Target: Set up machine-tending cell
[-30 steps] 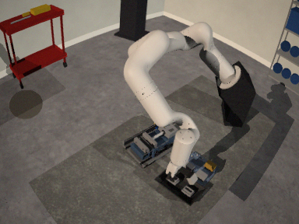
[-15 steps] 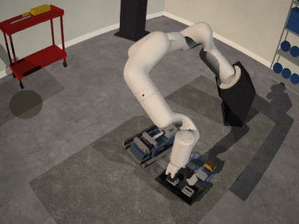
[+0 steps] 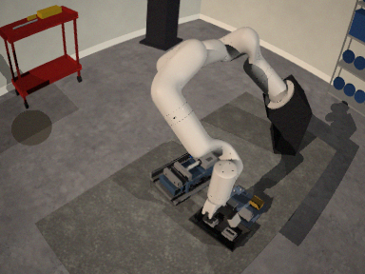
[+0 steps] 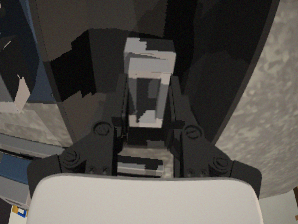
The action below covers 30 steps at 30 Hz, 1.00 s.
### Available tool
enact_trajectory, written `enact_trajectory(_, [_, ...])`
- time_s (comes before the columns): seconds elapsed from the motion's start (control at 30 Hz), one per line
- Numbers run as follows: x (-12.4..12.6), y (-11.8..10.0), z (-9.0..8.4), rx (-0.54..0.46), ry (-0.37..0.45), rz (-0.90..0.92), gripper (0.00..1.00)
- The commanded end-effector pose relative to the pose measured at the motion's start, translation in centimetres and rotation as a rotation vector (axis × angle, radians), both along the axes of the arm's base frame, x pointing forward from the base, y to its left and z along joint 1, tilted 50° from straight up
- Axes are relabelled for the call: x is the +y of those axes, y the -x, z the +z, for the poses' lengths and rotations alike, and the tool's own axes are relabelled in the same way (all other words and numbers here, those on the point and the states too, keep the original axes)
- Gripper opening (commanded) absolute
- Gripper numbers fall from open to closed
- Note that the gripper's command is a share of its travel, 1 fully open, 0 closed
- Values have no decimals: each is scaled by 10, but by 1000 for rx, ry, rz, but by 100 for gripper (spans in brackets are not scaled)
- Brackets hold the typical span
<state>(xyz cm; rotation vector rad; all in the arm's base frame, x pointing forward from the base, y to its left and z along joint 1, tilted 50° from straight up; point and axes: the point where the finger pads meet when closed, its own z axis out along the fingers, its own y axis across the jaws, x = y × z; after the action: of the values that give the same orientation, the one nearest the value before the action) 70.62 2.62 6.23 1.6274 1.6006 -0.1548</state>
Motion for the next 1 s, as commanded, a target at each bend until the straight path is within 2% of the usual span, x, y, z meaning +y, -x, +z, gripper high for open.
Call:
enact_trajectory(0.0, [0,-1,0,-1,0,1,0])
enact_trajectory(0.47, [0,-1,0,-1,0,1,0])
enact_trajectory(0.5, [0,-1,0,-1,0,1,69])
enact_trajectory(0.97, [0,-1,0,-1,0,1,69])
